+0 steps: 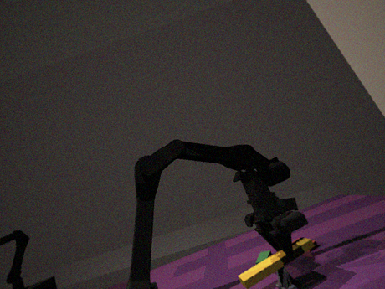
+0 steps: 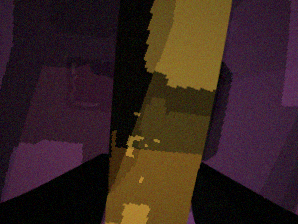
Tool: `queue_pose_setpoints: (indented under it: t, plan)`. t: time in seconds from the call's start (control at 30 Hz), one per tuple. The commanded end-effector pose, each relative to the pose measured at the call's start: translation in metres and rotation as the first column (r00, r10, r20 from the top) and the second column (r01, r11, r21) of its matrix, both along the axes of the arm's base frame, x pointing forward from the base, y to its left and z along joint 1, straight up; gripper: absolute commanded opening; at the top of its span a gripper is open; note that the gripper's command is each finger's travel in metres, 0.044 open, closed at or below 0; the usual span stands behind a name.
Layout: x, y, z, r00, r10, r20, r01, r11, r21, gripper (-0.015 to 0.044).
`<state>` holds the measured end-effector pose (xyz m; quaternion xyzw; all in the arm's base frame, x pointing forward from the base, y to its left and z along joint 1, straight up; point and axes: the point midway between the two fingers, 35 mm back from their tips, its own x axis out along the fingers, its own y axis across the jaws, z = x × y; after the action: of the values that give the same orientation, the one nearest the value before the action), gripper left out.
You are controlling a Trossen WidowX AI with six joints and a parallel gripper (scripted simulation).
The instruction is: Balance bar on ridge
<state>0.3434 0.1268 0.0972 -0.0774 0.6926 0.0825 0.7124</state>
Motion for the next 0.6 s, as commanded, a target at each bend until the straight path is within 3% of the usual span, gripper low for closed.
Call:
queue_pose_setpoints:
  t: [0.0, 0.57]
  plan:
    - [0.0004, 0.0001, -0.0008, 1.000, -0.003, 0.002, 0.003, 1.000, 0.000, 0.0000]
    - [0.0005, 0.0001, -0.0022, 1.000, -0.003, 0.002, 0.003, 1.000, 0.000, 0.0000]
